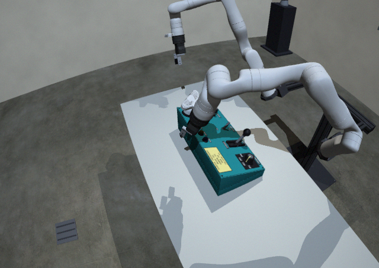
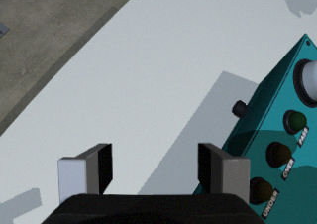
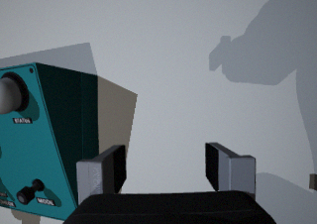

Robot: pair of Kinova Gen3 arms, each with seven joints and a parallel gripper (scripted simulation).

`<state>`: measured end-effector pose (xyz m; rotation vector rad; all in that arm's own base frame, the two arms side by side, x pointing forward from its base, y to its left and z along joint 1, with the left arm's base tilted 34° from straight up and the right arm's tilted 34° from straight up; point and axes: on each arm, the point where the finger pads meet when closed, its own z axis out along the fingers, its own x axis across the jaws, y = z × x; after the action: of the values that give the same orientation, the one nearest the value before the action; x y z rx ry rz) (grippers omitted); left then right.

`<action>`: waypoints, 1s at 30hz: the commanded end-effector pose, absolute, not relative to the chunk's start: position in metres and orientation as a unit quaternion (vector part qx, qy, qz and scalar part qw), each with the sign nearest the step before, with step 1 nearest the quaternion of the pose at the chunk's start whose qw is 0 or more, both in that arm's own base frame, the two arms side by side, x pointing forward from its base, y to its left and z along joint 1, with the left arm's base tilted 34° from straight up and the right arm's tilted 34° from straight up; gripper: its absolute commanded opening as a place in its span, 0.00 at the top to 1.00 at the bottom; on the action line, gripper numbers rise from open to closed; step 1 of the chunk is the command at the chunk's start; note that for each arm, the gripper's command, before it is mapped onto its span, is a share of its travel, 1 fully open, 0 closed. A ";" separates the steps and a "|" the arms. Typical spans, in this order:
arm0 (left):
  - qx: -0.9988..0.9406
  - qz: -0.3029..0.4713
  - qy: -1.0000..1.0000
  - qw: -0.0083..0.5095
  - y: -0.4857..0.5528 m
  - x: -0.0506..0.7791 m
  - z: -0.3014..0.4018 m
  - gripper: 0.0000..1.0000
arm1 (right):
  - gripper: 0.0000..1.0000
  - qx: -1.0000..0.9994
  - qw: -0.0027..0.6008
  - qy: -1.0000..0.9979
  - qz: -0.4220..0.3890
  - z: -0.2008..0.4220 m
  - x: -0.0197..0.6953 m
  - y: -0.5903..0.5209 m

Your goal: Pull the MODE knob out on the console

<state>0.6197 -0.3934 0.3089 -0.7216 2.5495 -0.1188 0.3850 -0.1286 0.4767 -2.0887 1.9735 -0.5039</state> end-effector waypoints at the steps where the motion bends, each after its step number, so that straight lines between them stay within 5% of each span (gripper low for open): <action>1: -0.263 -0.044 0.933 0.243 -0.394 0.619 0.310 0.00 | 0.00 -0.711 0.112 0.672 -0.172 0.477 0.385 -0.128; 30: -0.254 -0.044 0.936 0.241 -0.395 0.617 0.310 0.00 | 0.00 -0.710 0.117 0.671 -0.179 0.483 0.386 -0.121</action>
<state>0.6185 -0.3935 0.3091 -0.7079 2.5552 -0.1173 0.3855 -0.1245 0.4796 -2.0832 1.9696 -0.5136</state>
